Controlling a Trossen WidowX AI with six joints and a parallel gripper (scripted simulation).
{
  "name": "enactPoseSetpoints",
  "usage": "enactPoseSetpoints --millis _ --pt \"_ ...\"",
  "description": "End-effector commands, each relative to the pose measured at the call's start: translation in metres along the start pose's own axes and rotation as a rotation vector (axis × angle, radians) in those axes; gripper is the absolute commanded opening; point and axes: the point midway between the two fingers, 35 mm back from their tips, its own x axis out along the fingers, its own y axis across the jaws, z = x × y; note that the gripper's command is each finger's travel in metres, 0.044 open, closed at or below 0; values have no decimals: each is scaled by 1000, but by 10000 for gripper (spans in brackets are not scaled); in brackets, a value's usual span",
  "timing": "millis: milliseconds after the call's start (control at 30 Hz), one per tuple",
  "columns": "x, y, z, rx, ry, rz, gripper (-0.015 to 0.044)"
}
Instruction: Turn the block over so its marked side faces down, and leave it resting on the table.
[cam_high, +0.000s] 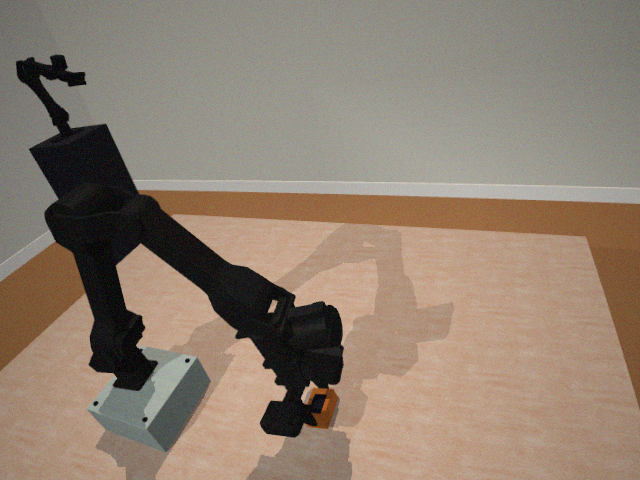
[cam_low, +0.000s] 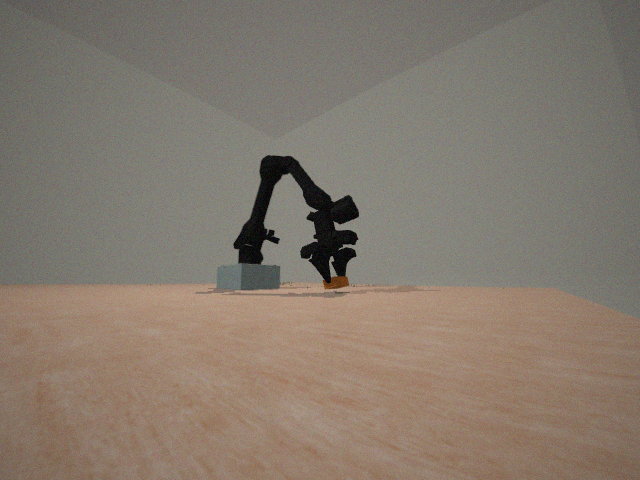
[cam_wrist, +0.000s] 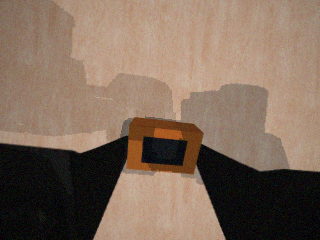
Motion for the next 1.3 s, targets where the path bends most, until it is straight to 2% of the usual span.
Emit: enactPoseSetpoints --millis 0,500,733,1267 --pt "-1 0 -1 3 -79 -2 0" --pt "-8 -1 -8 12 -319 2 0" --pt "-8 -1 -9 13 -331 2 0" --pt "20 -4 -3 64 -528 -9 0"
